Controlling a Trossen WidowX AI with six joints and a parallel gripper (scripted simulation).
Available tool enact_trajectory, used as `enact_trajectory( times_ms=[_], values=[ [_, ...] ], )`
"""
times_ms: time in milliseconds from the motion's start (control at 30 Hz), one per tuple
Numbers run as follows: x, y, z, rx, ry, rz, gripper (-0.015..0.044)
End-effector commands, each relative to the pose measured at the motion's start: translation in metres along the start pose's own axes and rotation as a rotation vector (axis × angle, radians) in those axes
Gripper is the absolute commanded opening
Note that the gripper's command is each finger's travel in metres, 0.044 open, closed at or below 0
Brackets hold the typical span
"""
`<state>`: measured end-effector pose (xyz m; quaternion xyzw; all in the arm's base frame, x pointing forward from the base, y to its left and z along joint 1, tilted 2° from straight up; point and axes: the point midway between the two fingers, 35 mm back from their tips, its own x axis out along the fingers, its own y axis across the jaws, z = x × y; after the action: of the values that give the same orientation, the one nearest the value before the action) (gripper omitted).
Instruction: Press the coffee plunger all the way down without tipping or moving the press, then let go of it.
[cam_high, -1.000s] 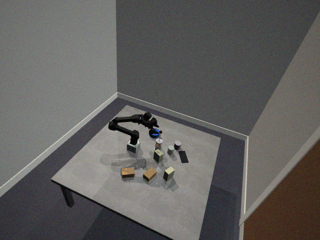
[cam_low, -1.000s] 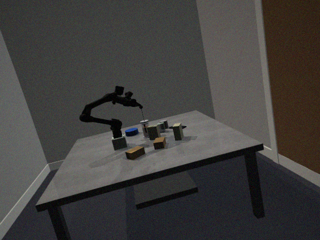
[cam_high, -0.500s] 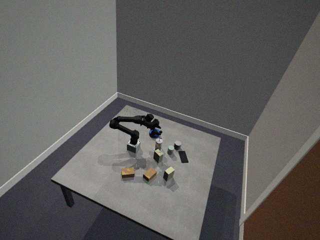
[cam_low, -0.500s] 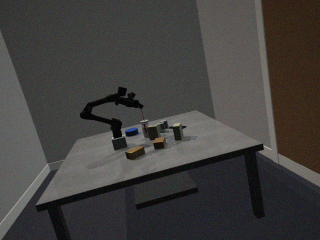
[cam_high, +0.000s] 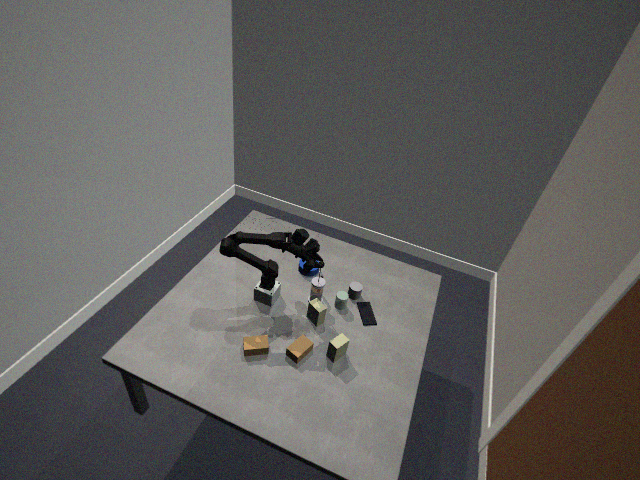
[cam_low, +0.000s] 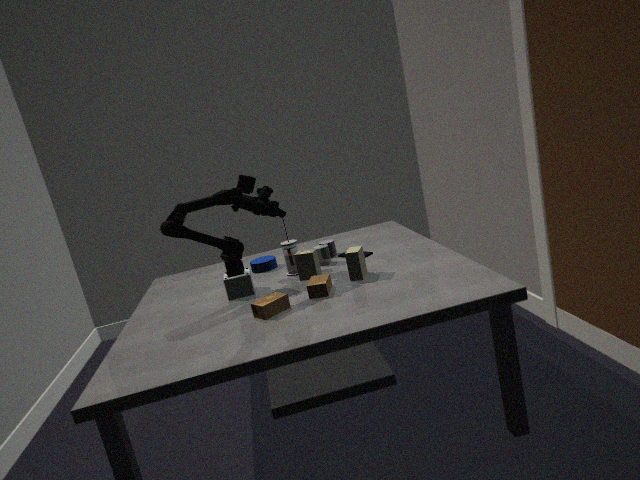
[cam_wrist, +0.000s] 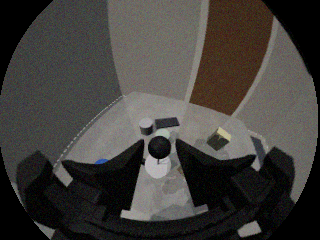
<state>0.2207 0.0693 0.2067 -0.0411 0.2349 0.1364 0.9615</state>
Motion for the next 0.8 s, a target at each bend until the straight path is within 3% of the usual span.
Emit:
enact_trajectory(
  times_ms=[0,767],
  values=[
    [0.0,0.001,0.0,-0.005,0.001,0.005,0.012],
    [0.013,0.001,-0.016,-0.005,0.0,0.005,0.012]
  ],
)
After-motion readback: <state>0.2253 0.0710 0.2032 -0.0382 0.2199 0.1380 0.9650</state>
